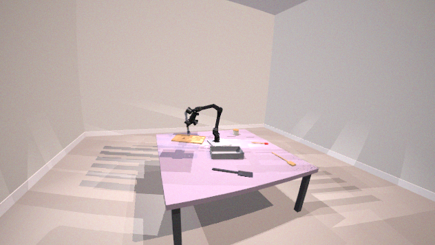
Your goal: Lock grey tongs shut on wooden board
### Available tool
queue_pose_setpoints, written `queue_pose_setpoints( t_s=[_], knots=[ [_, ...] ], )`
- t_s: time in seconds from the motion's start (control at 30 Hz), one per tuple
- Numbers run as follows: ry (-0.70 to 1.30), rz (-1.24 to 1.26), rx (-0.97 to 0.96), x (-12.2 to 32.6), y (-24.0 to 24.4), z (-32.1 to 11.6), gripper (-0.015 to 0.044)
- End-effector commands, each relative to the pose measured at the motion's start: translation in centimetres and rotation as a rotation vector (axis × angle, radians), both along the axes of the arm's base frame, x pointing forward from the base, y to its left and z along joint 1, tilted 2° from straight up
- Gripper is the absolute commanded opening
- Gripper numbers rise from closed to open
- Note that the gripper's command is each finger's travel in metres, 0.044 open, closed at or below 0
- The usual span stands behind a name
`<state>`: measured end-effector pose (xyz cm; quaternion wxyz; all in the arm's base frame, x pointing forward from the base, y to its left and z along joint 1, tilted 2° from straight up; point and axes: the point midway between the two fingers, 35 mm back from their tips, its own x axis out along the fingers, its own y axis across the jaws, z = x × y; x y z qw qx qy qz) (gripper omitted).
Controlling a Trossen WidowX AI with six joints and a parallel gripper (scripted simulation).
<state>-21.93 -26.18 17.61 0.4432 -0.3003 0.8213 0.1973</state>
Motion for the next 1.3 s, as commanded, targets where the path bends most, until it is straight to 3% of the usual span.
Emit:
queue_pose_setpoints(
  t_s=[0.0, 1.27],
  knots=[
    [0.066, 0.003, -0.056, 0.1, 0.0, 0.5, -0.0150],
    [0.500, -0.014, -0.476, 2.5, 2.9, 0.7, -0.0150]
  ],
)
